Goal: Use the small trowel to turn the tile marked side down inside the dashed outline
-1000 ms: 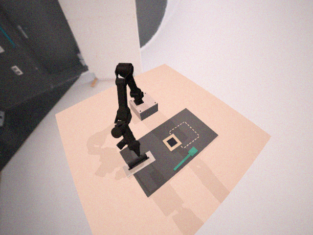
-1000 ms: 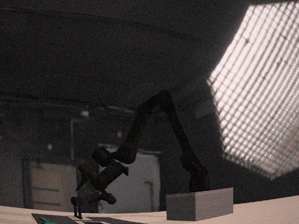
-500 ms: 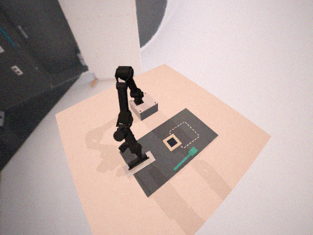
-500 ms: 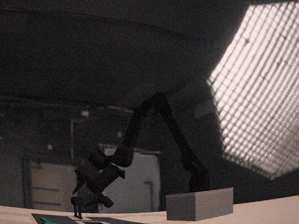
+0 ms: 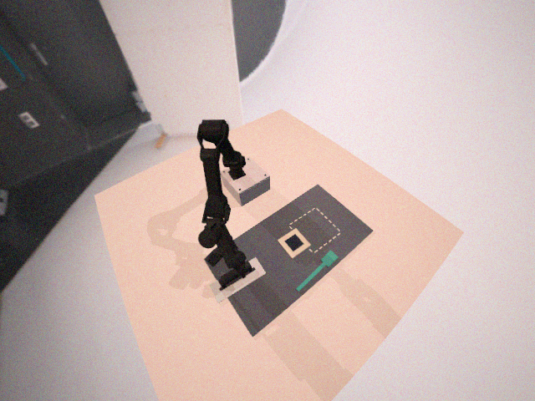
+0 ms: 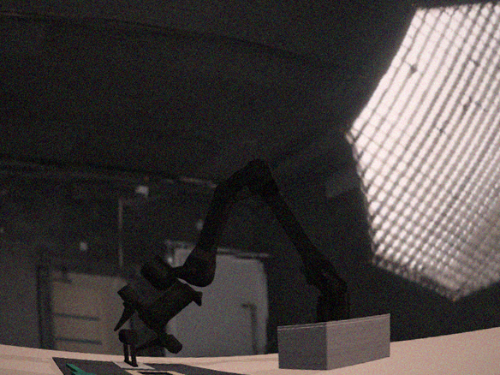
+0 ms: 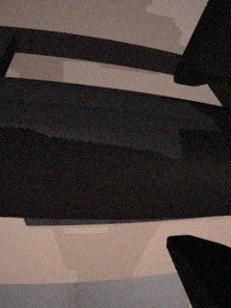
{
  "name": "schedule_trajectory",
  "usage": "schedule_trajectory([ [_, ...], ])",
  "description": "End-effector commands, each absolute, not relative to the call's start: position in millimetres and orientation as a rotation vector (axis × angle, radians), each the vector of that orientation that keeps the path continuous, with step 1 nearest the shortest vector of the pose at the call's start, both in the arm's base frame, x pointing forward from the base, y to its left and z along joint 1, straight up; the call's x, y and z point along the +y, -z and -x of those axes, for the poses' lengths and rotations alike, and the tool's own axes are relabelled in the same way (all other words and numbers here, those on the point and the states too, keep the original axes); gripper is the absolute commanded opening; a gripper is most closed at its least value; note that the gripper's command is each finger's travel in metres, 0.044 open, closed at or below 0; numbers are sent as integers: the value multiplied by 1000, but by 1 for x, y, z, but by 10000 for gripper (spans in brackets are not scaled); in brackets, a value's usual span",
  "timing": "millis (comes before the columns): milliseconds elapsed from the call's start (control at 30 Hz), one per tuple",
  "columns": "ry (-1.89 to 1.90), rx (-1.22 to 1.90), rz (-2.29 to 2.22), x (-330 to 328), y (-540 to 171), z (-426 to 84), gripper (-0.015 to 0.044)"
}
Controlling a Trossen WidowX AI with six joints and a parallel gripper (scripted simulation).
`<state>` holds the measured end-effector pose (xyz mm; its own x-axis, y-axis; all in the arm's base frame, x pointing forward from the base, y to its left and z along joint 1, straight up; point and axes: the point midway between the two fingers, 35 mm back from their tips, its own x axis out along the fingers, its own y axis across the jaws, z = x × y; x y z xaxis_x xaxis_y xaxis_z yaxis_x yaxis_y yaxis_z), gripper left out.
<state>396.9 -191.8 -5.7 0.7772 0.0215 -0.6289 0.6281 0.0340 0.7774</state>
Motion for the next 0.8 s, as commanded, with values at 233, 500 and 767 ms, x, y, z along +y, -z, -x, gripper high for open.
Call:
schedule_trajectory([
  [233,507,550,-1481,-192,16,-410,300],
  [500,507,550,-1481,-192,16,-410,129],
  [767,507,550,-1481,-192,16,-410,76],
])
